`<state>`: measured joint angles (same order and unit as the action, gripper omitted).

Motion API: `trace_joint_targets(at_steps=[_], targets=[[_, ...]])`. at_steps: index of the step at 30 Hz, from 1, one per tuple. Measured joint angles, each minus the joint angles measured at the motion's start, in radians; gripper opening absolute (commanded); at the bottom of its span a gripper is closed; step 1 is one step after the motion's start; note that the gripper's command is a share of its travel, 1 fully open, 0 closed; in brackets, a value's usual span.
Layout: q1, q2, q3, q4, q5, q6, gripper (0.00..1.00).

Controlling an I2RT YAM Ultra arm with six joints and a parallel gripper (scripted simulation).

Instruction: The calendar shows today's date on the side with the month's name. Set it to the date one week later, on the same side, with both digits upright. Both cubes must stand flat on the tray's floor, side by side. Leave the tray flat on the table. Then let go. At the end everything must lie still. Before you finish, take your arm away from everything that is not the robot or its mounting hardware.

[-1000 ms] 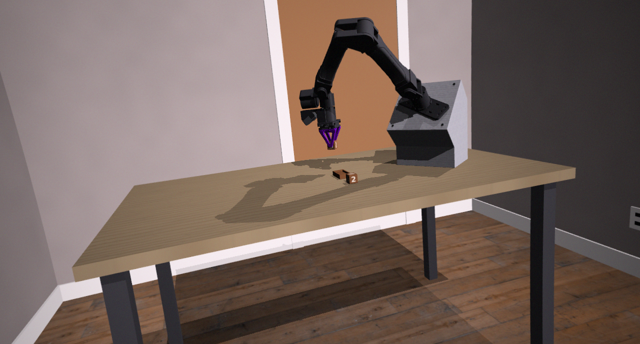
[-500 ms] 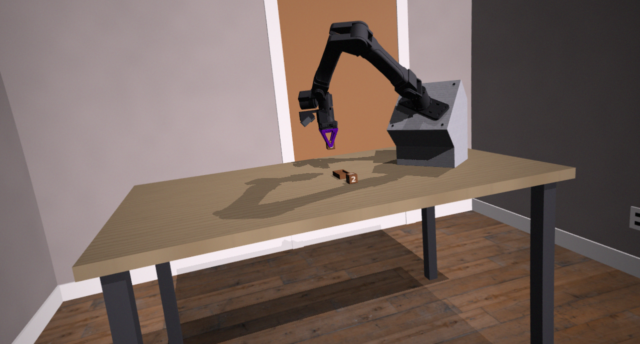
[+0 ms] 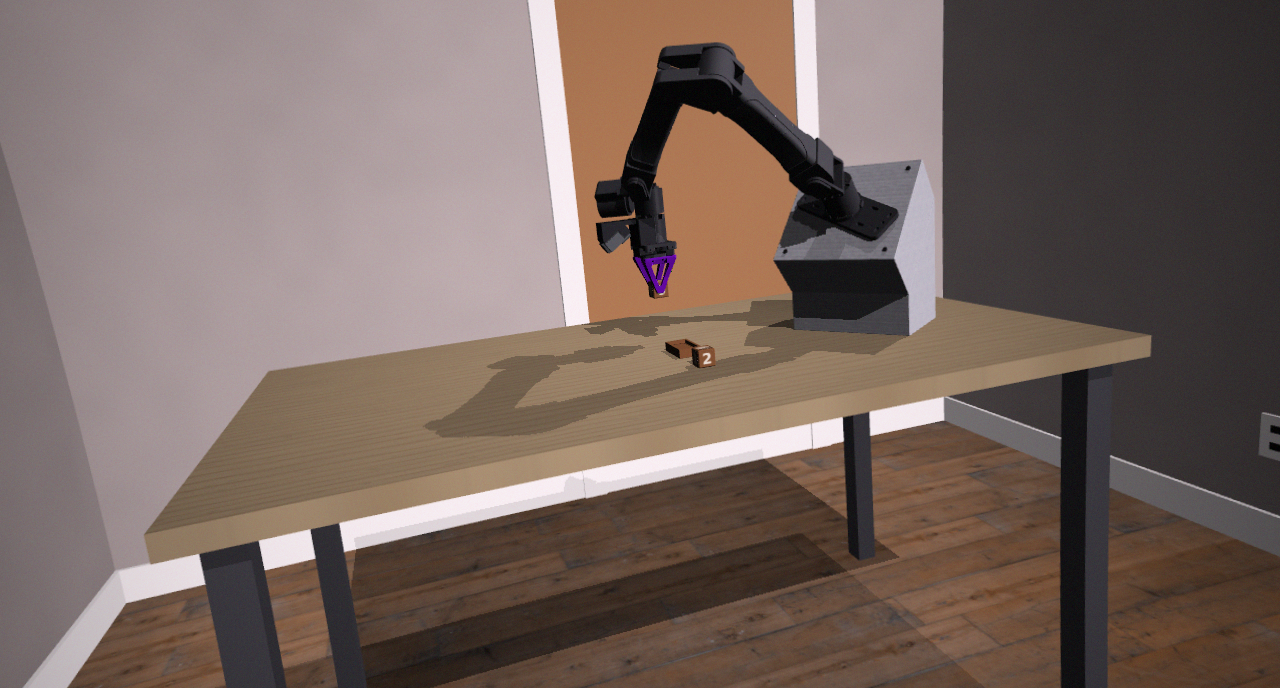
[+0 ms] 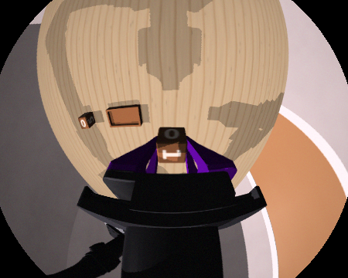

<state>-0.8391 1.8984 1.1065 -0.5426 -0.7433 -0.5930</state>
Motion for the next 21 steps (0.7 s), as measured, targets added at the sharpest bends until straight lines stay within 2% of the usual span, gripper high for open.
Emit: trace_joint_targets(at_steps=[13, 21], targets=[[0.001, 0.014, -0.005, 0.017, 0.000, 0.000, 0.27], [0.059, 0.069, -0.026, 0.106, 0.011, 0.051, 0.27]])
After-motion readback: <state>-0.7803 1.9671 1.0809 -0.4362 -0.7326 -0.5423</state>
